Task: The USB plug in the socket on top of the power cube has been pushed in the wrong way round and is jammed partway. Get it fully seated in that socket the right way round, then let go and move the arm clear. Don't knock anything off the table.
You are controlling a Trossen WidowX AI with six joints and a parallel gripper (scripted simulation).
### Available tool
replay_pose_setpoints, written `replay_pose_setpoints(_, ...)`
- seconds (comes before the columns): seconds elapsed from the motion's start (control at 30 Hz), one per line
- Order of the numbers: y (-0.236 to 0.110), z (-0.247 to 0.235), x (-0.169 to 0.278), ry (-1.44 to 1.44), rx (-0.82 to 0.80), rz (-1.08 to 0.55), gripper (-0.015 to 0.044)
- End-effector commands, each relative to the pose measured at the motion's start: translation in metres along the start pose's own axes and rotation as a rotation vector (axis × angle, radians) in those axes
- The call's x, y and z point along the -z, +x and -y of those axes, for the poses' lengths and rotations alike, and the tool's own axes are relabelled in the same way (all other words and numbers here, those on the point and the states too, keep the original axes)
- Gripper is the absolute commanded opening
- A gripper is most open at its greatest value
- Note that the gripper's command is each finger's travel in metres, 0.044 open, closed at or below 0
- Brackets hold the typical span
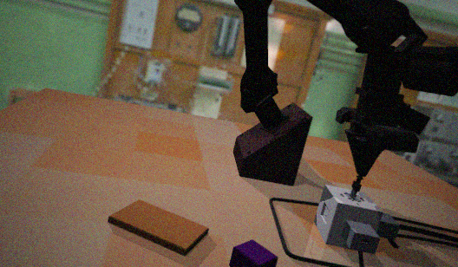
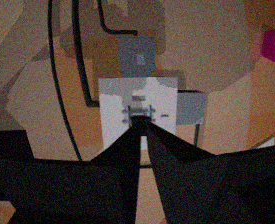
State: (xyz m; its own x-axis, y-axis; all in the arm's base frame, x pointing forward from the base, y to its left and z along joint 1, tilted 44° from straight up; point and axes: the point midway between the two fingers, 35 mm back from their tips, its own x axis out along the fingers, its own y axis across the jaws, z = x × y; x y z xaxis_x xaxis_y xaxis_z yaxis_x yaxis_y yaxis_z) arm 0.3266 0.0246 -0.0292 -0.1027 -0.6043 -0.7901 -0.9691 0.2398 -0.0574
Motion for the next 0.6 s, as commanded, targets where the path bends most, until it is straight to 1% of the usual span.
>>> replay_pose_setpoints(0.0, 0.0005, -0.0004, -0.0002, -0.004, -0.001, 0.003, 0.0)
replay_pose_setpoints(0.57, 0.0025, -0.0004, 0.0001, -0.004, -0.001, 0.003, 0.0)
